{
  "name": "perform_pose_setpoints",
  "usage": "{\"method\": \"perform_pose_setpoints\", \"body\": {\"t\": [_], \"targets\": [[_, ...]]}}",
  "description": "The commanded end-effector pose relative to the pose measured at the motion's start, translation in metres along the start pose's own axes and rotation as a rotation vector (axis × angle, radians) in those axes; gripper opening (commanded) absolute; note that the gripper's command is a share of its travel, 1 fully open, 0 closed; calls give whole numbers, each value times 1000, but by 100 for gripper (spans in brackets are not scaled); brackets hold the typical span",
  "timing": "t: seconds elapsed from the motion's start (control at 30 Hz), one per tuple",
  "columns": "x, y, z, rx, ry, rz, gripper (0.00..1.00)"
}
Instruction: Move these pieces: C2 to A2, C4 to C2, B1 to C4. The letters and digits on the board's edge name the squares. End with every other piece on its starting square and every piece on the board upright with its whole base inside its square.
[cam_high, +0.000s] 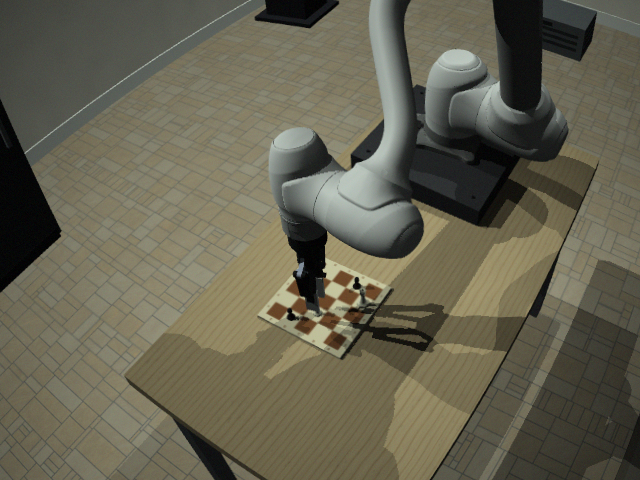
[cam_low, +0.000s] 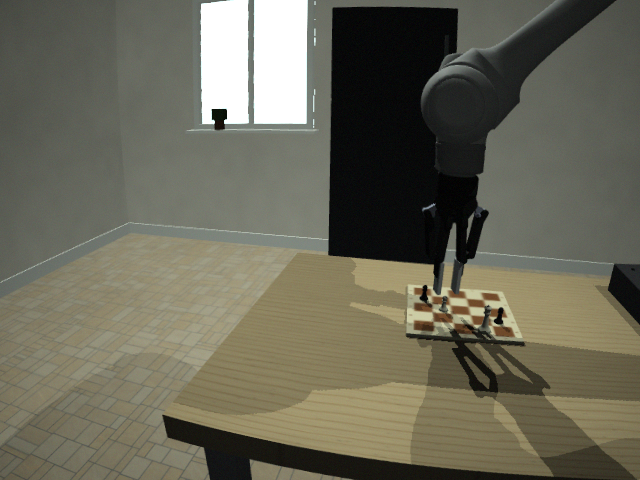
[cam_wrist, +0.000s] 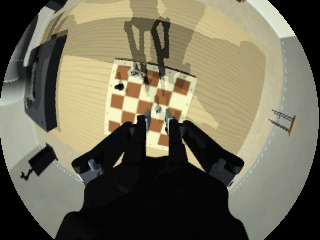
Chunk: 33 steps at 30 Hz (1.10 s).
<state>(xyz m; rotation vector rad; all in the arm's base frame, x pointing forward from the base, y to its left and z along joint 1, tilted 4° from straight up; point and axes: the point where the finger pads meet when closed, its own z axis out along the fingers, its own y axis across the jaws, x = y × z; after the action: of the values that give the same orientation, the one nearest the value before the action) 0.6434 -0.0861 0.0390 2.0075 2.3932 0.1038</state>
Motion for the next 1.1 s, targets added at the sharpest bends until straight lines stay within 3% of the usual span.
{"method": "perform_pose_setpoints", "body": {"t": [0.0,0.57,1.07], "targets": [[0,0,0,0,0,0,20],[0,0,2,0,0,0,20],[0,0,25,0,0,0,20]]}}
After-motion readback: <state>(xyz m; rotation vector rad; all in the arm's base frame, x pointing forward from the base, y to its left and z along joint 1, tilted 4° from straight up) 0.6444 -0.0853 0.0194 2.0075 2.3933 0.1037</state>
